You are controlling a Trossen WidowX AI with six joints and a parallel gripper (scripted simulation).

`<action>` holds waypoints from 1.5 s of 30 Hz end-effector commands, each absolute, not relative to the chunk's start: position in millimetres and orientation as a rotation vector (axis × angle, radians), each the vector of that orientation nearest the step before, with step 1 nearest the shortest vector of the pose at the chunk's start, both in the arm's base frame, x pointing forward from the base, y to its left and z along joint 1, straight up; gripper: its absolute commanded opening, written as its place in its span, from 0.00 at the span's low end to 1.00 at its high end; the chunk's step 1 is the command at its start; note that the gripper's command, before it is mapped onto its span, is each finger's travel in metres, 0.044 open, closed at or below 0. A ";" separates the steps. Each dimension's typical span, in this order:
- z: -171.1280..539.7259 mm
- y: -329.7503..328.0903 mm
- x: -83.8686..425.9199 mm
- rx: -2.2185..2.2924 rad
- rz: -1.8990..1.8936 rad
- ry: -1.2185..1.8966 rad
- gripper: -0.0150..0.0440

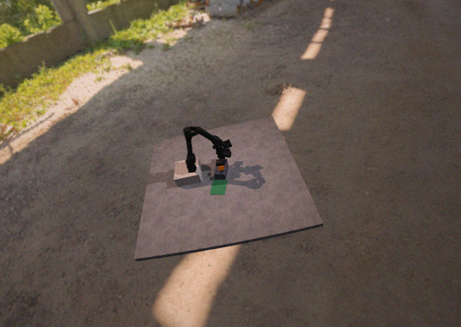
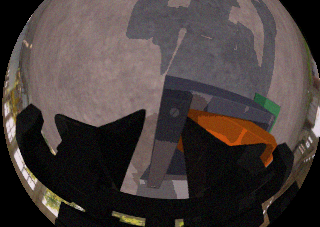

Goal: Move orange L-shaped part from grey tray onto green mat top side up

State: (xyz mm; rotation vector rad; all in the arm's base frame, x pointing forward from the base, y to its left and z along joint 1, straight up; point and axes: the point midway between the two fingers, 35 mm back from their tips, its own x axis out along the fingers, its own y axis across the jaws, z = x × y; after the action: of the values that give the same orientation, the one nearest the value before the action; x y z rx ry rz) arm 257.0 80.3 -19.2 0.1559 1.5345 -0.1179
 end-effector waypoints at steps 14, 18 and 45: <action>-23.5 77.6 252.0 0.150 -0.133 1.551 0.56; -23.5 77.6 252.0 0.150 -0.133 1.551 0.56; 87.0 76.7 250.7 0.150 -0.133 1.550 0.56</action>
State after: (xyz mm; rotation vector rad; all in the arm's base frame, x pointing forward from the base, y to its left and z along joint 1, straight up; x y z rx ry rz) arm 255.7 81.5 70.5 0.1588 1.5416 -0.1285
